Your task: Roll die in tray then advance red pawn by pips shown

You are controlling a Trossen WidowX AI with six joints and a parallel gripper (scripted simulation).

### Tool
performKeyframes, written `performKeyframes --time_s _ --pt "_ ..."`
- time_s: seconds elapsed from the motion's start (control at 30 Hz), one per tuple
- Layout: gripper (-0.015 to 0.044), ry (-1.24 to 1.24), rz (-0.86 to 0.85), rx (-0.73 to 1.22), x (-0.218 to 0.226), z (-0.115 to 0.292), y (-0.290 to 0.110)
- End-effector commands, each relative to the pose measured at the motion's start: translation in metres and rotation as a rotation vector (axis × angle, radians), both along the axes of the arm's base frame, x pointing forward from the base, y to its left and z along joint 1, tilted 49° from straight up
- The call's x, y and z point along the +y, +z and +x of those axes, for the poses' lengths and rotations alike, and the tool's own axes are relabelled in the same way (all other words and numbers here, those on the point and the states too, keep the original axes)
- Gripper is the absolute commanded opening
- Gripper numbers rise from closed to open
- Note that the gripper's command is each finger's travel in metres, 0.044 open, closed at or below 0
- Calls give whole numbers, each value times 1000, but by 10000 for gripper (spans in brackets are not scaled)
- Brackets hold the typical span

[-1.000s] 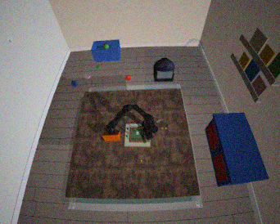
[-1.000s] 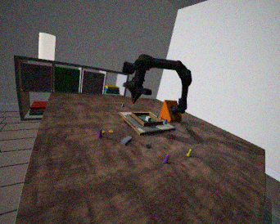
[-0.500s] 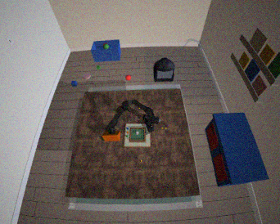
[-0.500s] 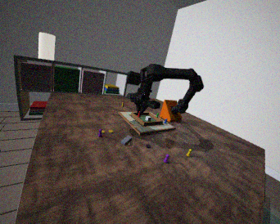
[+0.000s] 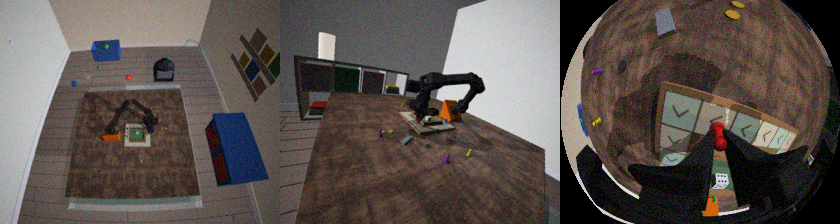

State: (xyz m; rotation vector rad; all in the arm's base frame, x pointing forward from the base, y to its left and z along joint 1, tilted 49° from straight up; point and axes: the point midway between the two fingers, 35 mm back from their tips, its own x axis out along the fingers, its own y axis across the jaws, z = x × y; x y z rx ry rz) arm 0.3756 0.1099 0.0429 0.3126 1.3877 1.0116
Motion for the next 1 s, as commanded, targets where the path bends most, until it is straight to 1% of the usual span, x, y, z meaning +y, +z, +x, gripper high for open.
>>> performKeyframes --time_s 0.0,0.4,0.73,0.87,0.97 --pt "0 -8 5 4 2 -1 -2" --pt "0 -8 6 4 14 -3 -13" --pt "263 -5 1 -5 8 0 -8" --pt "368 -7 3 4 -25 6 21" --pt "440 -8 4 4 -27 6 23"
